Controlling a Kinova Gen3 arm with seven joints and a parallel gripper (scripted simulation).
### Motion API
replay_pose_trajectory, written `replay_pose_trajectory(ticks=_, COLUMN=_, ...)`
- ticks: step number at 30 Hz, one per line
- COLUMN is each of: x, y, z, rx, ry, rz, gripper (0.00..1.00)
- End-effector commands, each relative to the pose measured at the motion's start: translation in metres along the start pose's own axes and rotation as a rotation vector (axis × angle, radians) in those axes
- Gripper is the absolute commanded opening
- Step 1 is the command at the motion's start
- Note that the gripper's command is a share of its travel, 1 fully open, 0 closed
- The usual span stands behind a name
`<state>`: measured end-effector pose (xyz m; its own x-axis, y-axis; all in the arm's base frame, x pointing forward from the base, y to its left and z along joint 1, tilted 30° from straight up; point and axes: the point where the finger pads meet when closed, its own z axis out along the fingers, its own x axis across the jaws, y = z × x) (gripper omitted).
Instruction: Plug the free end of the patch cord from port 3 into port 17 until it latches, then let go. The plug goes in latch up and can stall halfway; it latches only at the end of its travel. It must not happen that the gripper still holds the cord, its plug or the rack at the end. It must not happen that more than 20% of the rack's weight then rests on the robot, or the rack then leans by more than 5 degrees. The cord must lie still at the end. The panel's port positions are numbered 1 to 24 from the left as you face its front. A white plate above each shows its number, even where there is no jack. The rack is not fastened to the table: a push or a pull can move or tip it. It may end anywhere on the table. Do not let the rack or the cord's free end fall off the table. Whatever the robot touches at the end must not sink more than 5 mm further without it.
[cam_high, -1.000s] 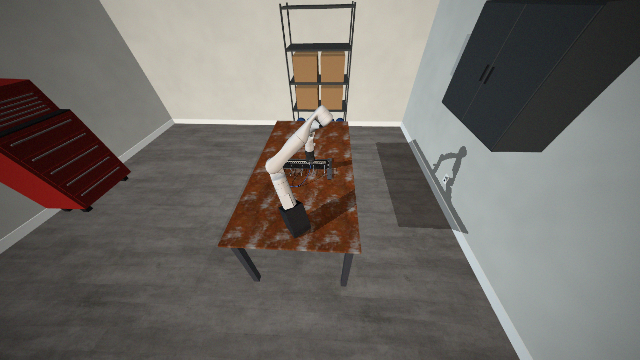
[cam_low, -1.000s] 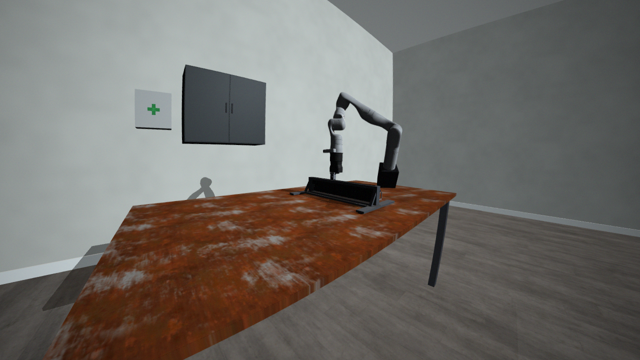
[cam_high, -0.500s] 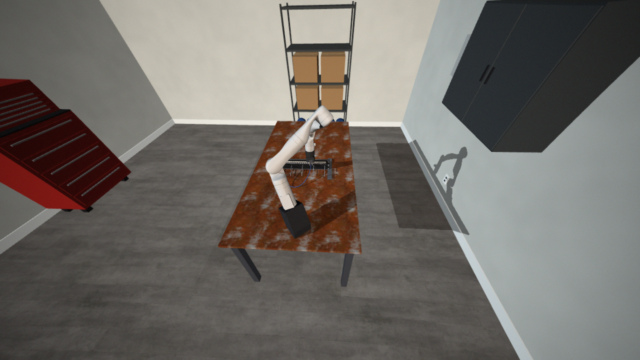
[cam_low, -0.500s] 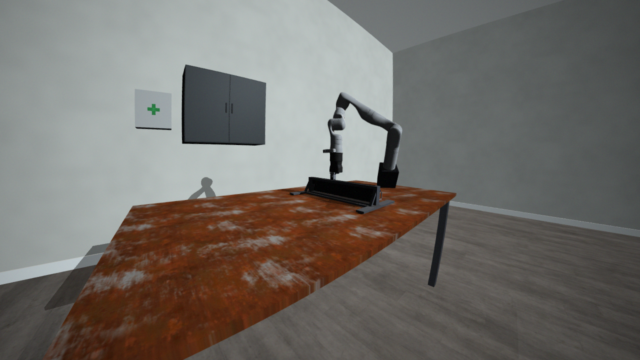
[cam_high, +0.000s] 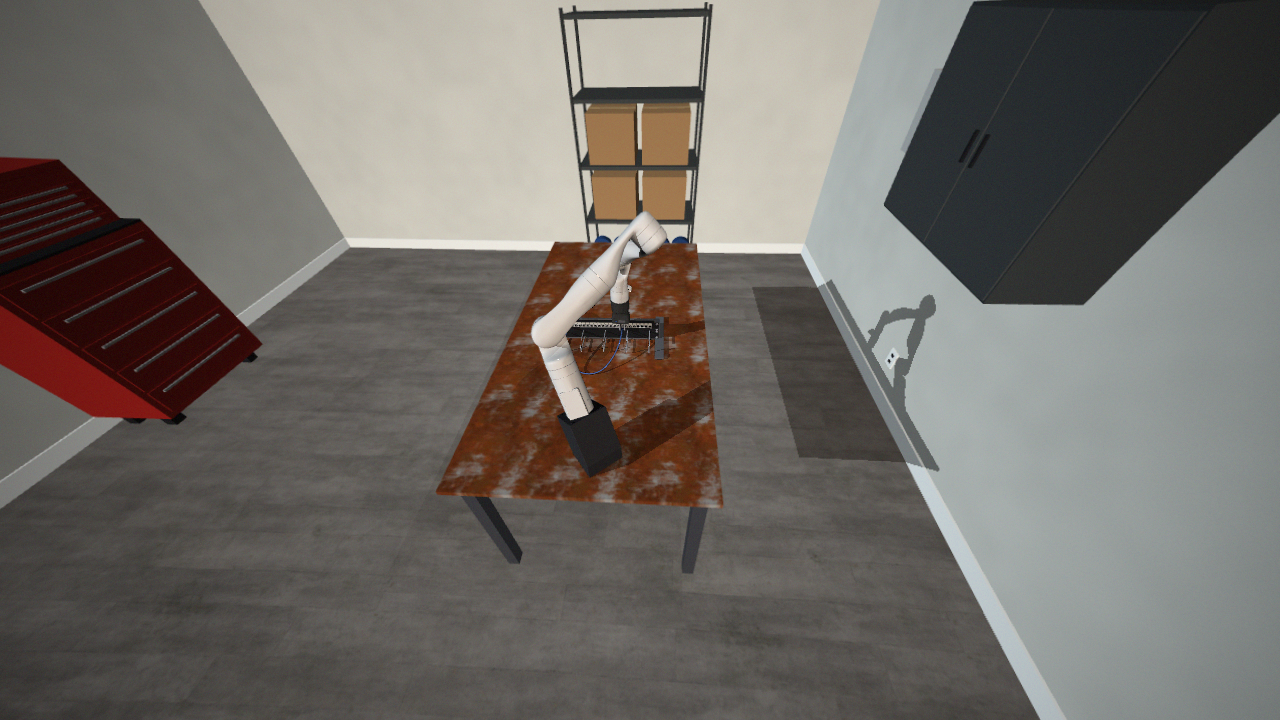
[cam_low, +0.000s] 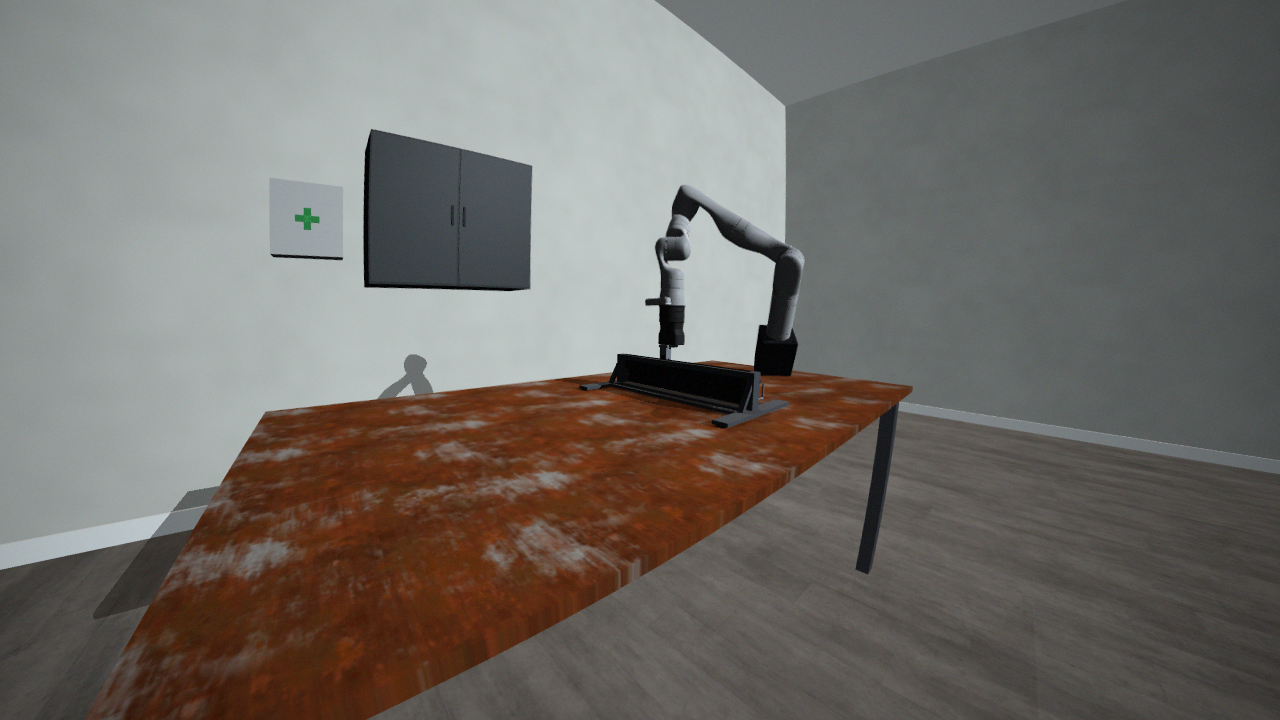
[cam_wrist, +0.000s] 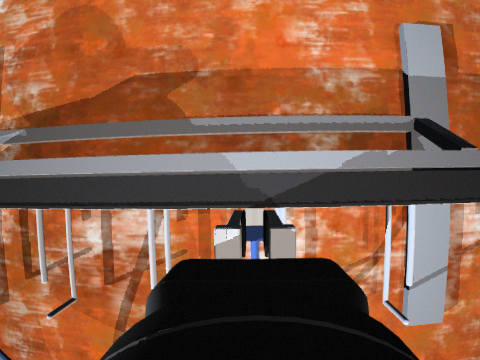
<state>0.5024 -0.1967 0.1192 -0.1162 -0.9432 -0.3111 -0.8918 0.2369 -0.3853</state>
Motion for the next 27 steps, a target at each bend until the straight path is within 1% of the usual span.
replay_pose_trajectory(ticks=1, x=-0.0003, y=-0.0071, z=-0.0018, rx=0.014, ry=-0.001, rz=0.0, gripper=0.0)
replay_pose_trajectory(ticks=25, x=-0.0004, y=-0.0062, z=-0.002, rx=0.013, ry=-0.001, rz=0.0, gripper=0.0)
replay_pose_trajectory(ticks=26, x=0.0001, y=-0.0011, z=-0.0008, rx=0.002, ry=0.001, rz=0.0, gripper=0.73)
replay_pose_trajectory(ticks=27, x=0.0001, y=-0.0011, z=-0.0008, rx=0.002, ry=0.001, rz=0.0, gripper=0.73)
